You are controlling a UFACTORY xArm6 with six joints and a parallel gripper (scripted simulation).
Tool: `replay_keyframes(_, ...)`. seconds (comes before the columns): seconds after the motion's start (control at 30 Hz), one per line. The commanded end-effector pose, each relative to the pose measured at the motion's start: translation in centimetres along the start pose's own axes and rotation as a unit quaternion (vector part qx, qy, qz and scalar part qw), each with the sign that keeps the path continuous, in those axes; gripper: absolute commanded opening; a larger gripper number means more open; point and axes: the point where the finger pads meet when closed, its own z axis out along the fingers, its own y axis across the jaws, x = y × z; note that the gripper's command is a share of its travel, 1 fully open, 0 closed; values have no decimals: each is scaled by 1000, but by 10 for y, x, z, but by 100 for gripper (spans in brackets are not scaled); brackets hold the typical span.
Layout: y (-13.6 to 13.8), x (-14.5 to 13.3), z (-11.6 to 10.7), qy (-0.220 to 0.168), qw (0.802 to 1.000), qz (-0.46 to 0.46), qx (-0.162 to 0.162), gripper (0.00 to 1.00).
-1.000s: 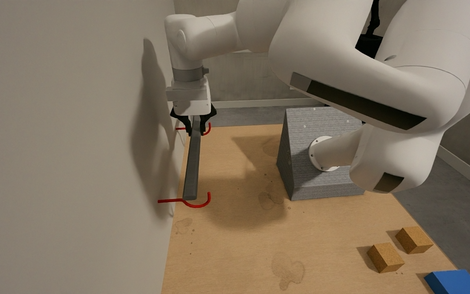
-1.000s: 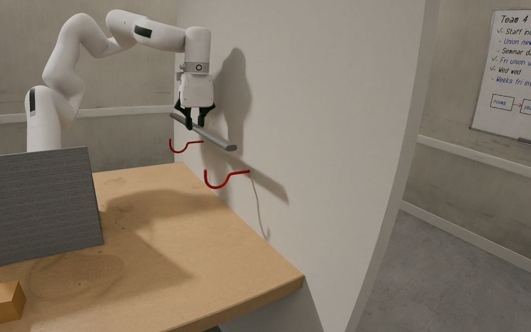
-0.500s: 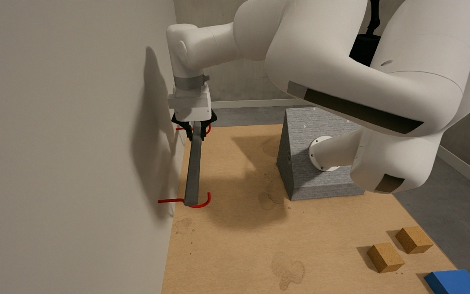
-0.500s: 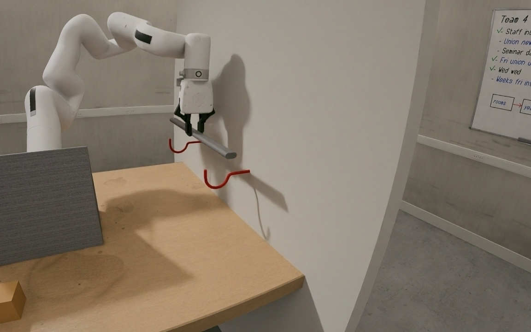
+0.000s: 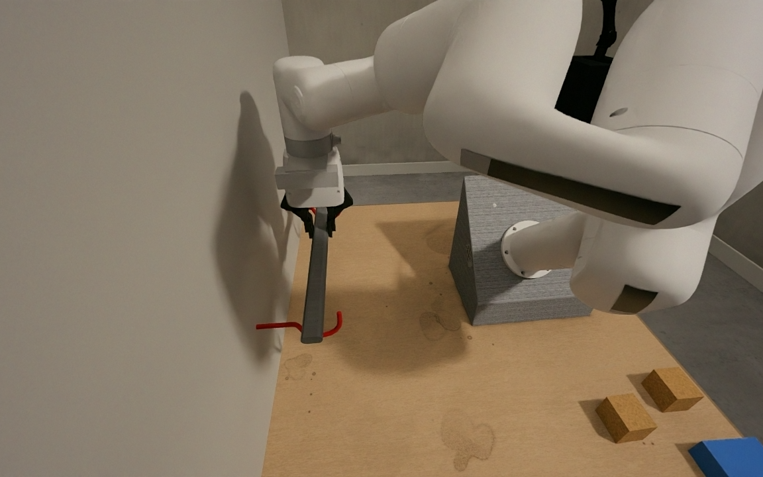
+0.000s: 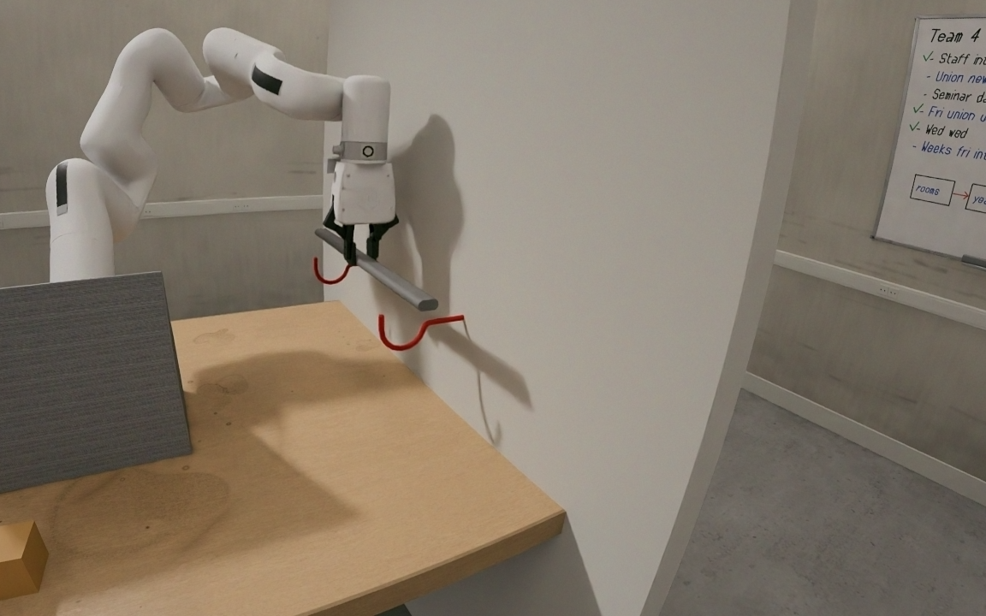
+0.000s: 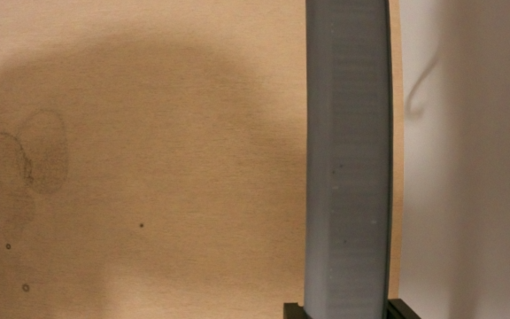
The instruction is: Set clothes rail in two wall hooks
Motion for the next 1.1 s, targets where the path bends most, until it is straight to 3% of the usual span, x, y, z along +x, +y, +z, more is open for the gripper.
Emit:
replay_keyframes(0.0, 1, 0, 7, -1, 1000, -1, -2, 0)
replay_keyframes(1.07, 1, 0, 53, -1, 1000, -1, -2, 0)
